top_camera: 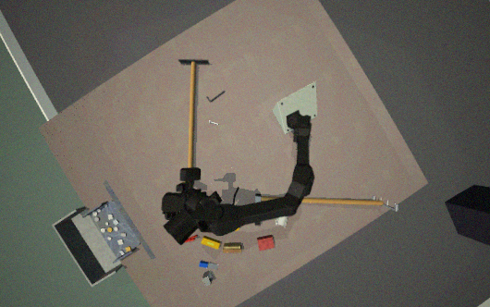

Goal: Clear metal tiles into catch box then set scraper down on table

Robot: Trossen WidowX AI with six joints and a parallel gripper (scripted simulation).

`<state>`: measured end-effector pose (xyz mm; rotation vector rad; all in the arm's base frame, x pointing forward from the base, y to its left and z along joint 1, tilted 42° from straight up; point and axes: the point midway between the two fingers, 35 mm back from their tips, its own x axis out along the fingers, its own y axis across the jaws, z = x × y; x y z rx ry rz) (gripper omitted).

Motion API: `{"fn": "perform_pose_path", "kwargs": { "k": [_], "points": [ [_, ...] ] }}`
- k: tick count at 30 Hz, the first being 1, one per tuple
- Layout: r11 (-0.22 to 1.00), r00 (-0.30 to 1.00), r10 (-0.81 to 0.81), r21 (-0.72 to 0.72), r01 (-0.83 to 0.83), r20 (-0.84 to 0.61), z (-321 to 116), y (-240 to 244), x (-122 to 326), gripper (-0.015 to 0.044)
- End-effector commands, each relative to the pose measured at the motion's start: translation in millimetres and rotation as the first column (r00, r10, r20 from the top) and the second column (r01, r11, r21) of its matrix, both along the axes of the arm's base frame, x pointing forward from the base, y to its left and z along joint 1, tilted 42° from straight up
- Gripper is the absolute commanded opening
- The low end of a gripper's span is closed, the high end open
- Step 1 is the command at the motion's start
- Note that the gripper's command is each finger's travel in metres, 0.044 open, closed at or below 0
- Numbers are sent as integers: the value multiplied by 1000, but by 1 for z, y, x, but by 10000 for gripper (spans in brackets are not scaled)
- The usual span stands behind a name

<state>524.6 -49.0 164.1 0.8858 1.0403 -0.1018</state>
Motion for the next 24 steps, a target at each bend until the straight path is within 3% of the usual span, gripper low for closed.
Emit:
{"fn": "perform_pose_path", "kwargs": {
  "k": [1, 24],
  "points": [
    [1000, 1000, -1, 0, 1, 0, -6, 7, 0, 440],
    [1000, 1000, -1, 1, 1, 1, -35, 28, 9, 440]
  ]
}}
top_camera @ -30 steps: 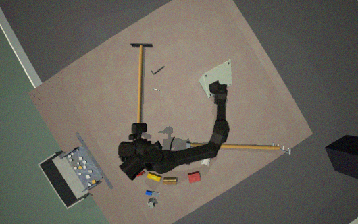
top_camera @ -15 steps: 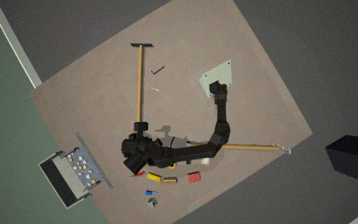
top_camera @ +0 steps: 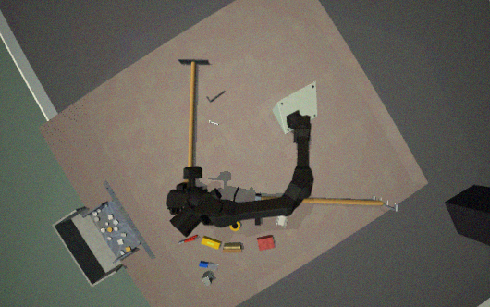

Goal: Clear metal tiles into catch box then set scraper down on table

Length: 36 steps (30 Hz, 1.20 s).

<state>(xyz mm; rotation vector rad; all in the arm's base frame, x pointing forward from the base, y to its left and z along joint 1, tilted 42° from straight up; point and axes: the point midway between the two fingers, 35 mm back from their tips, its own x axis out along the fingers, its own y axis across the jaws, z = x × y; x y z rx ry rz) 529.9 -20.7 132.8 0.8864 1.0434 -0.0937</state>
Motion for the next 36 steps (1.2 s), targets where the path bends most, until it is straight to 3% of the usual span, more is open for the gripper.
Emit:
{"fn": "perform_pose_path", "kwargs": {
  "k": [1, 36],
  "points": [
    [1000, 1000, -7, -3, 7, 1, -5, 0, 5, 440],
    [1000, 1000, -7, -2, 7, 3, -49, 19, 35, 440]
  ]
}}
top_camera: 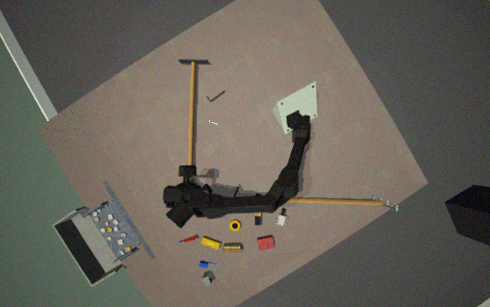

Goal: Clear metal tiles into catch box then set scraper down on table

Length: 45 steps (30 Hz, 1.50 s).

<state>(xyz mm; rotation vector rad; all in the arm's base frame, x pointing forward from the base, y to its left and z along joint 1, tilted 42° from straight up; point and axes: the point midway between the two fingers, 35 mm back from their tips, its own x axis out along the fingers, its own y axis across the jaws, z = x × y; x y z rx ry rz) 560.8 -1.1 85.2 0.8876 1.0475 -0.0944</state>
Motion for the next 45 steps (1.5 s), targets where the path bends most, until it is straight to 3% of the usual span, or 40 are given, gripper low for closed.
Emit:
{"fn": "perform_pose_path", "kwargs": {
  "k": [1, 2, 15, 21, 23, 45],
  "points": [
    [1000, 1000, -8, -4, 8, 7, -3, 0, 5, 440],
    [1000, 1000, -8, -4, 8, 7, -4, 0, 5, 440],
    [1000, 1000, -1, 0, 1, 0, -3, 1, 2, 99],
    [1000, 1000, -1, 0, 1, 0, -3, 1, 2, 59],
    [1000, 1000, -1, 0, 1, 0, -2, 1, 2, 6],
    [1000, 1000, 0, 0, 0, -1, 3, -6, -16, 0]
  ]
}}
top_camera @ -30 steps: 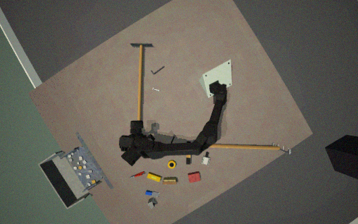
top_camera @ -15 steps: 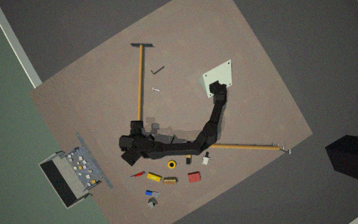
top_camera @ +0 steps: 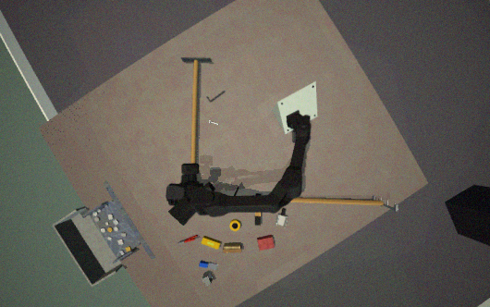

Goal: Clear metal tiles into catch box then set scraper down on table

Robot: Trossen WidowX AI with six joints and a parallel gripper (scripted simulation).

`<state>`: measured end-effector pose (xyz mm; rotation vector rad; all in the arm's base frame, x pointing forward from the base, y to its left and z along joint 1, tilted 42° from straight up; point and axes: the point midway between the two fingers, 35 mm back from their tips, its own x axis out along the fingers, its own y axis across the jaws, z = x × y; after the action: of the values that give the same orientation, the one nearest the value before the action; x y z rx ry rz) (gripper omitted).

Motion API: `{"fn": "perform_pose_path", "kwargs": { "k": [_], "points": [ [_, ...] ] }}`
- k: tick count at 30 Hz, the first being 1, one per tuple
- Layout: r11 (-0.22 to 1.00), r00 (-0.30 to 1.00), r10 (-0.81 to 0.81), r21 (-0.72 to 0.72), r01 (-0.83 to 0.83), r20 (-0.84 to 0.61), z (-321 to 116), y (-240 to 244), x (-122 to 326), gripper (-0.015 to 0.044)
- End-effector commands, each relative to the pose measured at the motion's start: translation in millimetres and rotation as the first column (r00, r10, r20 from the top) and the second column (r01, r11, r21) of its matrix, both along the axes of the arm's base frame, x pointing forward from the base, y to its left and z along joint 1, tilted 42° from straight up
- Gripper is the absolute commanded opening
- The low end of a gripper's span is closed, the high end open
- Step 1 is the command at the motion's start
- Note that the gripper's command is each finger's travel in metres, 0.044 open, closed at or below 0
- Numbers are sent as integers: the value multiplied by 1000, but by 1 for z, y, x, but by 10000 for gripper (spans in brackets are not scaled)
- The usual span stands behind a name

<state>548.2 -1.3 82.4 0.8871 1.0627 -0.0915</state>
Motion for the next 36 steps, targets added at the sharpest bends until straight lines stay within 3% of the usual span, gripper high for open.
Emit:
{"fn": "perform_pose_path", "kwargs": {
  "k": [1, 36],
  "points": [
    [1000, 1000, -8, -4, 8, 11, 6, -7, -4, 0],
    [1000, 1000, -8, -5, 8, 8, 11, -17, -49, 0]
  ]
}}
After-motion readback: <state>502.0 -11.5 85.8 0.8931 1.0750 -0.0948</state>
